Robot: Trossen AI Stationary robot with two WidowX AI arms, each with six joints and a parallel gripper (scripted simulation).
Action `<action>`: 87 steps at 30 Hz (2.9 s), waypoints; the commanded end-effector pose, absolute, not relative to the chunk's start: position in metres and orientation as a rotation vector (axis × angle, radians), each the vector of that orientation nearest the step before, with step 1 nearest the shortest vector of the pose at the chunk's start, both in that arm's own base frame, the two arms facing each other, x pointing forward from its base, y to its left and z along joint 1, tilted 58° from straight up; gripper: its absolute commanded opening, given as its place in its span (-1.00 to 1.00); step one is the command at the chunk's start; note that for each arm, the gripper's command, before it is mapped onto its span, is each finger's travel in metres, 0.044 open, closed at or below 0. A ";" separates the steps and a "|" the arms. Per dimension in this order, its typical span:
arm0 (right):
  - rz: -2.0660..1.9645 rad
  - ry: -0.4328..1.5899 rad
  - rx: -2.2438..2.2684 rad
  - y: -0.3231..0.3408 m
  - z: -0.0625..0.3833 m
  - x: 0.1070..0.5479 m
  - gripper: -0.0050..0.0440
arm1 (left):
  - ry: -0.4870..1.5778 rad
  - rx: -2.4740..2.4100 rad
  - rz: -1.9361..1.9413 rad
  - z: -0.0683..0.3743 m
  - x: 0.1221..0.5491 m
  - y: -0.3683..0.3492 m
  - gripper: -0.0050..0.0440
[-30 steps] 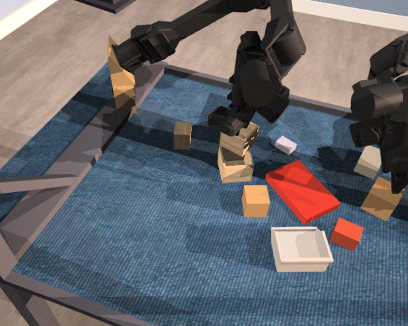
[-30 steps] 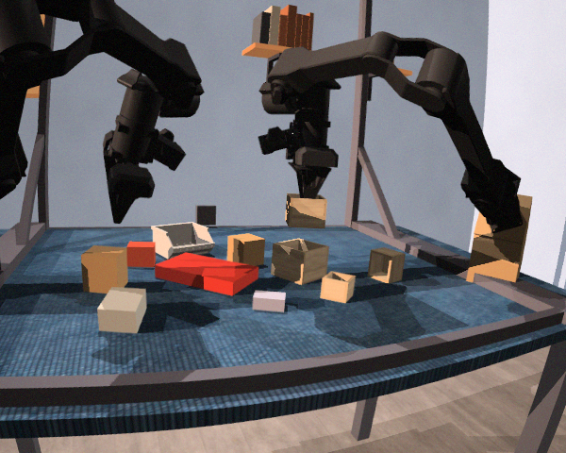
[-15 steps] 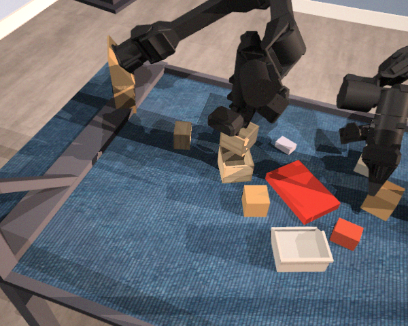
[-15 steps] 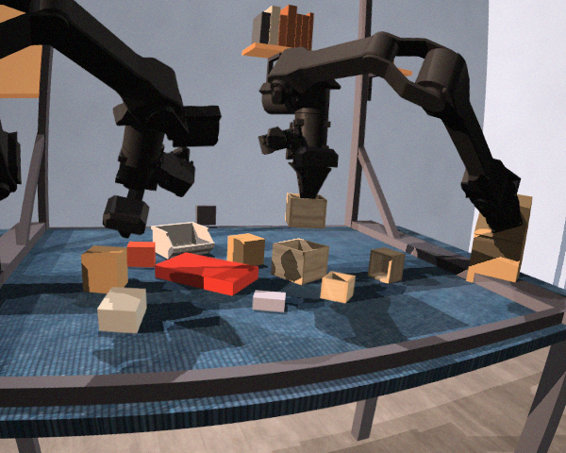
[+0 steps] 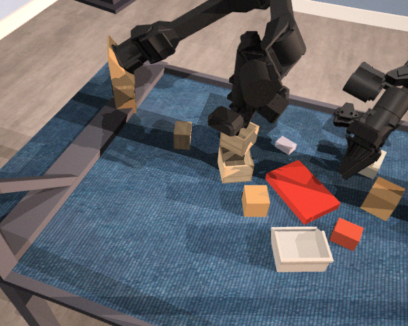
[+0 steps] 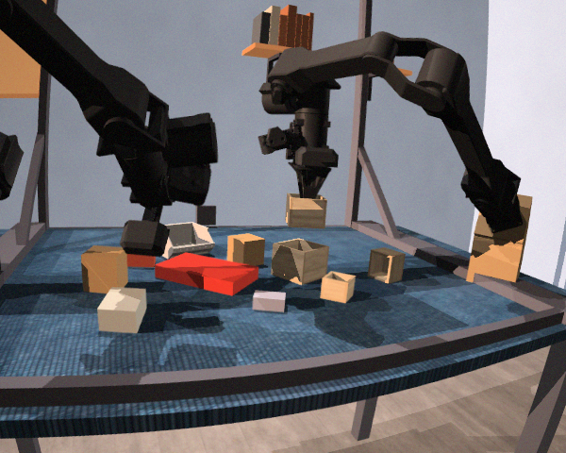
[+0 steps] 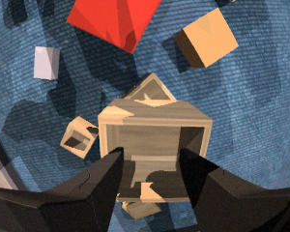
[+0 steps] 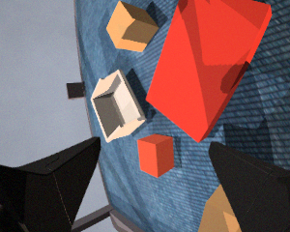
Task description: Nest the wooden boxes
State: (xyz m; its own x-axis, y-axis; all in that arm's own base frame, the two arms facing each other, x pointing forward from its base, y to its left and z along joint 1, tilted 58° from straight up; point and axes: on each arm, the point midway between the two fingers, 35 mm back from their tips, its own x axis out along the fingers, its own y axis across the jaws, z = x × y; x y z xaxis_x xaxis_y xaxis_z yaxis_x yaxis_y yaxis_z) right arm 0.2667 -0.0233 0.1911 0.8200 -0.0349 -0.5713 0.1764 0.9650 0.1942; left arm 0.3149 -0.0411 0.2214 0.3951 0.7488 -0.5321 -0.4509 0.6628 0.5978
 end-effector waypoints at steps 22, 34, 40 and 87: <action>0.045 -0.091 -0.210 -0.059 0.292 0.232 0.84 | 0.860 0.381 0.781 0.225 0.316 -0.044 0.29; 0.051 -0.230 -0.524 -0.052 0.308 0.205 0.84 | 0.860 0.381 0.781 0.225 0.316 -0.044 0.29; 0.053 -0.262 -0.649 -0.047 0.310 0.195 0.84 | 0.860 0.381 0.781 0.225 0.316 -0.044 0.29; 0.055 -0.302 -0.961 -0.033 0.310 0.176 0.84 | 1.103 0.949 0.485 0.225 0.316 -0.044 0.29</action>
State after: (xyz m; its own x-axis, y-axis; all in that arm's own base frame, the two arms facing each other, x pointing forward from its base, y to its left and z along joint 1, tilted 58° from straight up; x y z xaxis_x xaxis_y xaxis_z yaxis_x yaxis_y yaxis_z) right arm 0.1766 -0.0332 0.3103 0.9566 0.1788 0.2299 0.0891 0.5718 -0.8156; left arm 0.3148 -0.0418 0.2214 0.3877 0.7569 -0.5262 -0.0166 0.5764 0.8170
